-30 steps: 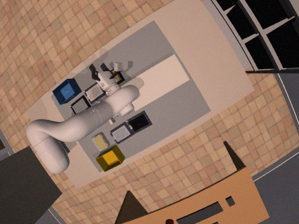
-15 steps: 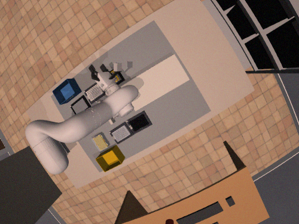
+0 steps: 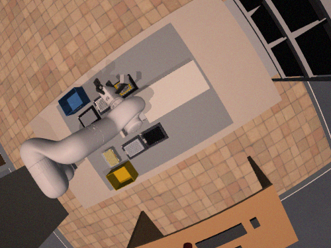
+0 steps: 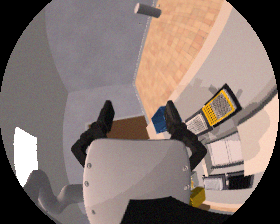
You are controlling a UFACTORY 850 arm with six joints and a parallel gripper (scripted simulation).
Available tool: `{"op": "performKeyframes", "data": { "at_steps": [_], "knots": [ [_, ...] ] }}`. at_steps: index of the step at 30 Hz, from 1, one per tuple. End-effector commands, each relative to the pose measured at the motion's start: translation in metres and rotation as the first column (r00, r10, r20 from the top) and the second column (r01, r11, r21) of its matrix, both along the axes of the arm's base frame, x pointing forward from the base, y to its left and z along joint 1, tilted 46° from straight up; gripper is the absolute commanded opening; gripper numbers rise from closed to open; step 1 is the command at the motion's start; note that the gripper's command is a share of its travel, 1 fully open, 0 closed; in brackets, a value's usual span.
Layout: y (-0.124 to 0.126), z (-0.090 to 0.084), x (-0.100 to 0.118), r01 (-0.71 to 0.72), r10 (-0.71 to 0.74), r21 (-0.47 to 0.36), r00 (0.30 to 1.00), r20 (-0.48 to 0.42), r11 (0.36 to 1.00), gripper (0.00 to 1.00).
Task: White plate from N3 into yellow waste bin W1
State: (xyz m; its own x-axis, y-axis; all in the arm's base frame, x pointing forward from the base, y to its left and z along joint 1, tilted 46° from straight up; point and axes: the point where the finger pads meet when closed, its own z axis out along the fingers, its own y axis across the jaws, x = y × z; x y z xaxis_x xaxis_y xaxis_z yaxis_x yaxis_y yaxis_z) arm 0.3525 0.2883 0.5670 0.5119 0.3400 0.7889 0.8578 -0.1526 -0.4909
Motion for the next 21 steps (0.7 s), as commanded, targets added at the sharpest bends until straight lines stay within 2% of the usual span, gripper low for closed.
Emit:
{"op": "performKeyframes", "data": {
  "at_steps": [1,4,8,11,13,15,21],
  "knots": [
    [-0.006,-0.013,-0.005,0.040,-0.043,-0.076,0.999,-0.032,0.996,1.00],
    [-0.011,-0.023,-0.009,0.040,-0.043,-0.076,0.999,-0.032,0.996,1.00],
    [-0.020,-0.039,-0.014,0.095,-0.107,-0.170,0.992,-0.063,0.981,1.00],
    [-0.025,-0.048,-0.017,0.095,-0.107,-0.170,0.992,-0.063,0.981,1.00],
    [-0.030,-0.057,-0.020,0.129,-0.149,-0.222,0.986,-0.074,0.966,1.00],
    [-0.030,-0.057,-0.020,0.129,-0.149,-0.222,0.986,-0.074,0.966,1.00],
    [-0.043,-0.077,-0.026,0.170,-0.200,-0.284,0.976,-0.081,0.944,1.00]
  ]
}}
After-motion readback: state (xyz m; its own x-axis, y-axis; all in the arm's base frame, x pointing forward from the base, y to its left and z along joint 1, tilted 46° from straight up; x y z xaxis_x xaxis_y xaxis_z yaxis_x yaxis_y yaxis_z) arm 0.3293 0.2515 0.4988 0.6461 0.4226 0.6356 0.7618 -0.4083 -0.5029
